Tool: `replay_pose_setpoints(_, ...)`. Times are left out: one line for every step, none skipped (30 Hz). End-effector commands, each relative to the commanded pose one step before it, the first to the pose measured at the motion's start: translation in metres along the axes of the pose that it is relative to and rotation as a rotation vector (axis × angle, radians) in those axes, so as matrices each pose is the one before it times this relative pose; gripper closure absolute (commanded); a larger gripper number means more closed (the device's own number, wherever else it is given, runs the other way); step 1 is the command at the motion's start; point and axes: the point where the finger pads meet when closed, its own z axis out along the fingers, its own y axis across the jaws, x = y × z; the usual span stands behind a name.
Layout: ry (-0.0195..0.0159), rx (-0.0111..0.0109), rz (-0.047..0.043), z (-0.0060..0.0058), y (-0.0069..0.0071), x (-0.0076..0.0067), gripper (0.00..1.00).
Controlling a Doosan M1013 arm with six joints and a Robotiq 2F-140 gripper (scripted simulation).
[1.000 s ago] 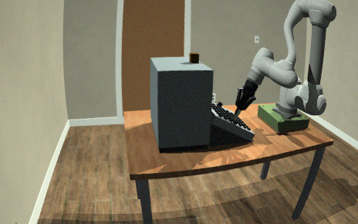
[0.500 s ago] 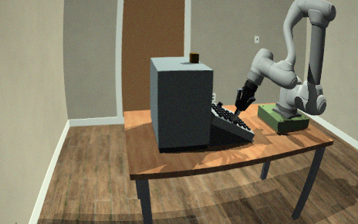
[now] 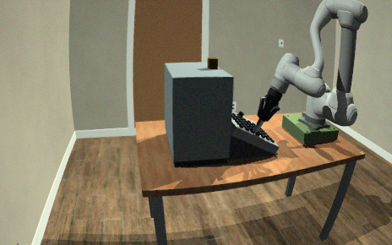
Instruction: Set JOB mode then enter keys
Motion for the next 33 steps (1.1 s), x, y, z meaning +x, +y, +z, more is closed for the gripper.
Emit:
replay_pose_setpoints(-0.00023, -0.00008, 0.00005, 0.00011, 0.00002, -0.00004, 1.0)
replay_pose_setpoints(0.0, 0.0, 0.0, 0.0, 0.0, 0.0, 1.0)
replay_pose_setpoints(0.0, 0.0, 0.0, 0.0, 0.0, 0.0, 1.0)
replay_pose_setpoints(0.0, 0.0, 0.0, 0.0, 0.0, 0.0, 1.0)
replay_pose_setpoints(0.0, 0.0, 0.0, 0.0, 0.0, 0.0, 1.0)
replay_pose_setpoints(0.0, 0.0, 0.0, 0.0, 0.0, 0.0, 1.0)
replay_pose_setpoints(0.0, 0.0, 0.0, 0.0, 0.0, 0.0, 1.0)
replay_pose_setpoints(0.0, 0.0, 0.0, 0.0, 0.0, 0.0, 1.0)
replay_pose_setpoints(0.0, 0.0, 0.0, 0.0, 0.0, 0.0, 1.0)
replay_pose_setpoints(0.0, 0.0, 0.0, -0.00001, 0.0, 0.0, 1.0)
replay_pose_setpoints(0.0, 0.0, 0.0, -0.00005, 0.0, 0.0, 1.0)
replay_pose_setpoints(0.0, 0.0, 0.0, -0.00013, 0.0, 0.0, 1.0)
replay_pose_setpoints(0.0, 0.0, 0.0, -0.00023, 0.0, 0.0, 1.0)
replay_pose_setpoints(0.00001, 0.0, 0.0, -0.00036, 0.0, 0.0, 1.0)
replay_pose_setpoints(0.00001, 0.0, 0.0, -0.0005, 0.0, 0.0, 1.0)
replay_pose_setpoints(0.0, 0.0, 0.0, -0.00066, 0.0, 0.0, 1.0)
replay_pose_setpoints(0.0, 0.0, 0.0, -0.00081, 0.0, 0.0, 1.0)
replay_pose_setpoints(0.0, 0.0, 0.0, 0.0, 0.0, 0.0, 1.0)
replay_pose_setpoints(0.0, 0.0, 0.0, 0.0, 0.0, 0.0, 1.0)
replay_pose_setpoints(-0.00001, 0.0, 0.0, -0.00097, 0.0, 0.0, 1.0)
replay_pose_setpoints(-0.00001, 0.0, 0.0, -0.00113, 0.0, 0.0, 1.0)
replay_pose_setpoints(0.00001, 0.00001, 0.0, -0.00128, -0.00001, 0.0, 1.0)
replay_pose_setpoints(0.0, 0.0, 0.0, -0.00142, 0.0, 0.0, 1.0)
replay_pose_setpoints(-0.00002, -0.00001, 0.0, -0.00154, 0.00001, 0.0, 1.0)
replay_pose_setpoints(0.00002, 0.00001, 0.0, -0.00166, -0.00001, 0.0, 1.0)
replay_pose_setpoints(0.0, 0.0, 0.0, -0.00175, 0.0, 0.0, 1.0)
replay_pose_setpoints(-0.00001, 0.0, 0.0, -0.00182, 0.0, 0.0, 1.0)
replay_pose_setpoints(0.00001, 0.0, 0.0, -0.00187, 0.0, 0.0, 1.0)
replay_pose_setpoints(-0.00002, -0.00001, 0.0, -0.00189, 0.00001, 0.0, 1.0)
replay_pose_setpoints(0.00001, 0.00001, 0.0, -0.0019, -0.00001, 0.0, 1.0)
replay_pose_setpoints(0.0, 0.0, 0.0, -0.00188, 0.0, 0.0, 1.0)
replay_pose_setpoints(0.0, 0.0, 0.0, -0.00184, 0.0, 0.0, 1.0)
replay_pose_setpoints(0.00001, 0.0, 0.0, -0.00177, 0.0, 0.0, 1.0)
